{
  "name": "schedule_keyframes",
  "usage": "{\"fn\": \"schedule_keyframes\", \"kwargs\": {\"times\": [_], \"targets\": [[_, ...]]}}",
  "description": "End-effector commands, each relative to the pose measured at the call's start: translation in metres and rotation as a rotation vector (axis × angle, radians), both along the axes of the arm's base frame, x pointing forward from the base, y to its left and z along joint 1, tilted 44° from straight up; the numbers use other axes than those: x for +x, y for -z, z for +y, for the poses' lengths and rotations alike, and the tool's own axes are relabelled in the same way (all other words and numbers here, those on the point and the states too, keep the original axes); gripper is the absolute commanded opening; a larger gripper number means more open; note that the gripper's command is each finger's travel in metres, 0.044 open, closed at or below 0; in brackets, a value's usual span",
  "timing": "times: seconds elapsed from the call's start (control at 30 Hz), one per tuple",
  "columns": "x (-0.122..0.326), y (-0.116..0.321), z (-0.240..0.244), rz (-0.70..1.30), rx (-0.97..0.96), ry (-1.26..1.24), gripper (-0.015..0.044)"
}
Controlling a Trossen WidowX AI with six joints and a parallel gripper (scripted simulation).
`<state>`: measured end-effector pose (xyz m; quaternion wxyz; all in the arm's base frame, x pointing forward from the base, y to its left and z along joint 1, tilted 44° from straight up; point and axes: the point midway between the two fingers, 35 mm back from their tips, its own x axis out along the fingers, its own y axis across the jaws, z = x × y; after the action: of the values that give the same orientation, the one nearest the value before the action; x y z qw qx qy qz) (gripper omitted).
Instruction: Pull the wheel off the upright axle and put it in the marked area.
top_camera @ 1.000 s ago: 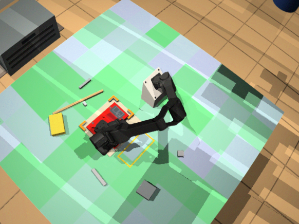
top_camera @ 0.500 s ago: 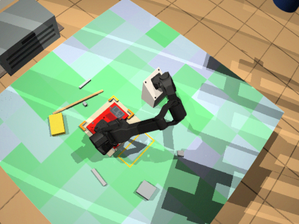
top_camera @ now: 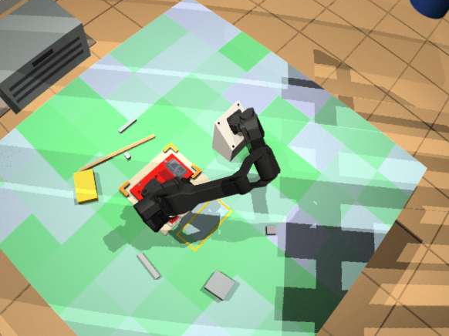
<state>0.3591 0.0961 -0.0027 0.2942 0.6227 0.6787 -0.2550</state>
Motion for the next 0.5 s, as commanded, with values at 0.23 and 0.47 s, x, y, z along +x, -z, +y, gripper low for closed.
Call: {"fn": "schedule_keyframes", "kwargs": {"times": [0.23,0.47], "targets": [[0.0007,-0.0029,-0.0041,-0.003,-0.001,0.002,0.0000],[0.0009,-0.0045,-0.0057,-0.003,-0.001,0.003,0.0000]]}}
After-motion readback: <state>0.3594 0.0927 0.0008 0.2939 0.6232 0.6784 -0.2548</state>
